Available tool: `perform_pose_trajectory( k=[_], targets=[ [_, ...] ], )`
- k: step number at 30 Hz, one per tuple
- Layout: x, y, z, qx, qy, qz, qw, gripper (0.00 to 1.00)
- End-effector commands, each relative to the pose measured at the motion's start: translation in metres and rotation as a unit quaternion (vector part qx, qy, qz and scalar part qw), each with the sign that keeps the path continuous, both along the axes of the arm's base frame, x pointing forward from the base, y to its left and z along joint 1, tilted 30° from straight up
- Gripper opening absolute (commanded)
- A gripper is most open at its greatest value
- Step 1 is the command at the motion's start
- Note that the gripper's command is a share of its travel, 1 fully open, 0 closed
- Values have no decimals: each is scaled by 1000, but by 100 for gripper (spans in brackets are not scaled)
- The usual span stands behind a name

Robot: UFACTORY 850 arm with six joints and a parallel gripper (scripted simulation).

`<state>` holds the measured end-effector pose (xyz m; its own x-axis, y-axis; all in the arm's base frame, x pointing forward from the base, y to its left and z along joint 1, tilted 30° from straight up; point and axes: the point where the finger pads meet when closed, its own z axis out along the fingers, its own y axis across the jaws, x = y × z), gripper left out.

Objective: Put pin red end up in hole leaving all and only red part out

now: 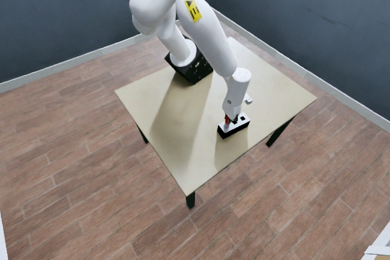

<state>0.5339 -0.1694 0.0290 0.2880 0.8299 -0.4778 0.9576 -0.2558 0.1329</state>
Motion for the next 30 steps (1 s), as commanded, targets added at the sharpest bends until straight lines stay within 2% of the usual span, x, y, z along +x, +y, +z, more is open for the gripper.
perform_pose_trajectory(
  k=[1, 13, 14, 30],
  targets=[
    [2, 5, 8, 0, -1, 0, 1000, 0],
    [2, 5, 8, 0, -1, 0, 1000, 0],
    [2, 12, 22, 0, -1, 0, 1000, 0],
    [2, 12, 22, 0, -1, 0, 1000, 0]
  ],
)
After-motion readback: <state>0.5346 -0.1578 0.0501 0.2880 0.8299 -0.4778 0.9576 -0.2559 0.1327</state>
